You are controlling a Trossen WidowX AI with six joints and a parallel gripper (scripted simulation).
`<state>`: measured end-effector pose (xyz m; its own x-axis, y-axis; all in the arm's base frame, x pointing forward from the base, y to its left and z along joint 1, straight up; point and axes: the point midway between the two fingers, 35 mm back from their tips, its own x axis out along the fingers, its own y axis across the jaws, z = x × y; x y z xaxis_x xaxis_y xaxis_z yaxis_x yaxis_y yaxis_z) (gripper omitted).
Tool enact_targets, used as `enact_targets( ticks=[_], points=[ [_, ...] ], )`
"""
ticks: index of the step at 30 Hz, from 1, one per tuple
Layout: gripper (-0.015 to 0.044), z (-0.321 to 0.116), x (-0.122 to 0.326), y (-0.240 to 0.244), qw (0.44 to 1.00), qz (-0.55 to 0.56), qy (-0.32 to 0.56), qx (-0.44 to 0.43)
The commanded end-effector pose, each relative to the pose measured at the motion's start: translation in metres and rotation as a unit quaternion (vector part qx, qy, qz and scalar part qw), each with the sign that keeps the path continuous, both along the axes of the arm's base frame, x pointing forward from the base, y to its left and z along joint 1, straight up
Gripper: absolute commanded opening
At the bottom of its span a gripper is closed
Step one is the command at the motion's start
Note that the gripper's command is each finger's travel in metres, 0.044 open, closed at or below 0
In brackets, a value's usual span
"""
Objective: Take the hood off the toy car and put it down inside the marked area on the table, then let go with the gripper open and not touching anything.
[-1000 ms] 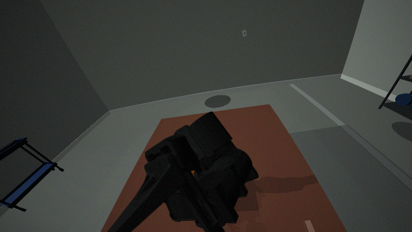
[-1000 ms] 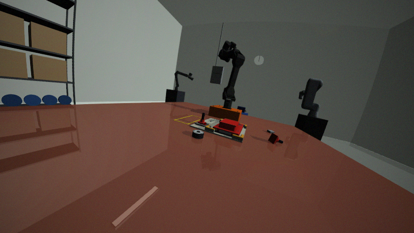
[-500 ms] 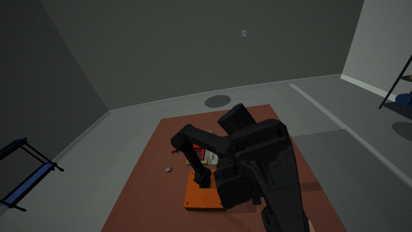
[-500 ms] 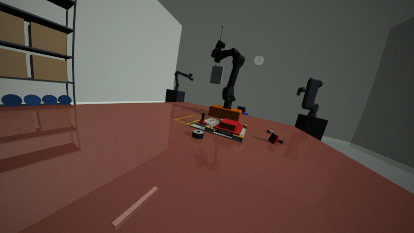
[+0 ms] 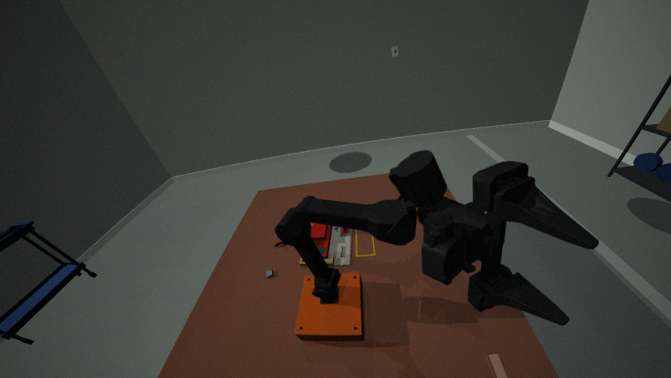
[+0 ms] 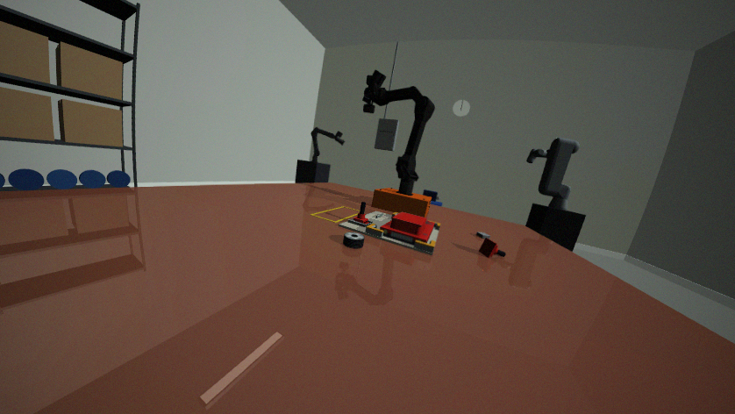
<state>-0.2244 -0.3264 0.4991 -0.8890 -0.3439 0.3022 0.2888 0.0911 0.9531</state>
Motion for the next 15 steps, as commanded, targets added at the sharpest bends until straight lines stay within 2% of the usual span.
enact_targets(
  ticks=[1, 15],
  points=[
    [0.044, -0.016, 0.03, -0.032, 0.997, 0.056, 0.001, 0.052],
    [0.044, -0.068, 0.147, -0.105, 0.951, 0.226, 0.034, 0.21]
  ],
)
